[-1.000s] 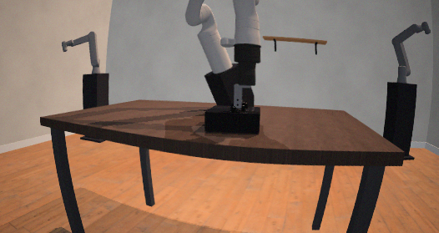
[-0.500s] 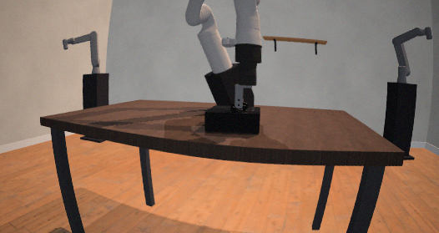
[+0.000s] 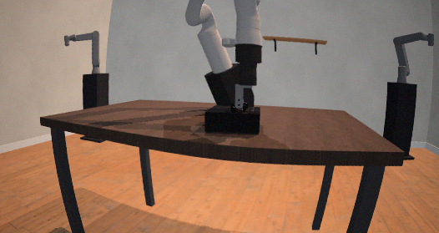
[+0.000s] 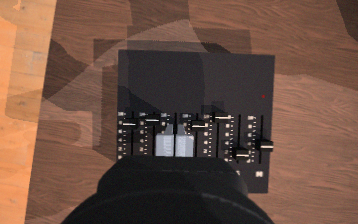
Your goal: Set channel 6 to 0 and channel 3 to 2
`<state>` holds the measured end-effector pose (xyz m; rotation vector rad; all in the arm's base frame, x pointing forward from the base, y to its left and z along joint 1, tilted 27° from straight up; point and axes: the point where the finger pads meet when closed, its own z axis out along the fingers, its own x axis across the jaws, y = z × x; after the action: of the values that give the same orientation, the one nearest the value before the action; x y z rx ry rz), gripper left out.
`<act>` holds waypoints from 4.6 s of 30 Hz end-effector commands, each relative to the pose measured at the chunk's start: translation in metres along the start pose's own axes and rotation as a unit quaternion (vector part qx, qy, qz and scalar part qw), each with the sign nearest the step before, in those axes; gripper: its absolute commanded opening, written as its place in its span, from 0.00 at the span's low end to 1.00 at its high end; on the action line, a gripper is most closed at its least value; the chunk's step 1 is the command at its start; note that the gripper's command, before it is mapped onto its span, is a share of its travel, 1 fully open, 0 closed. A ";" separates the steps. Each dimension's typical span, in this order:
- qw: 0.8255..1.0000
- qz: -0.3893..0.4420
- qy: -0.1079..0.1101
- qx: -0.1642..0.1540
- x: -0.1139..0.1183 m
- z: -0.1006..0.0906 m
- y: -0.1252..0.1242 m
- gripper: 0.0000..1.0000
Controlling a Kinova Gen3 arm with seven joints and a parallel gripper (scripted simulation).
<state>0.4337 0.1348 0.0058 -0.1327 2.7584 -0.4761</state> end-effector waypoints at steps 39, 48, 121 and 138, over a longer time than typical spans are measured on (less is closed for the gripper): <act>1.000 0.000 -0.001 -0.001 0.000 -0.005 -0.005 0.00; 1.000 0.000 -0.001 -0.001 0.000 -0.024 -0.005 0.00; 1.000 0.000 0.000 -0.001 0.065 -0.037 -0.006 0.00; 1.000 0.000 -0.001 -0.001 0.065 -0.033 -0.006 0.00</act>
<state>0.3611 0.1304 0.0177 -0.1328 2.7578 -0.4717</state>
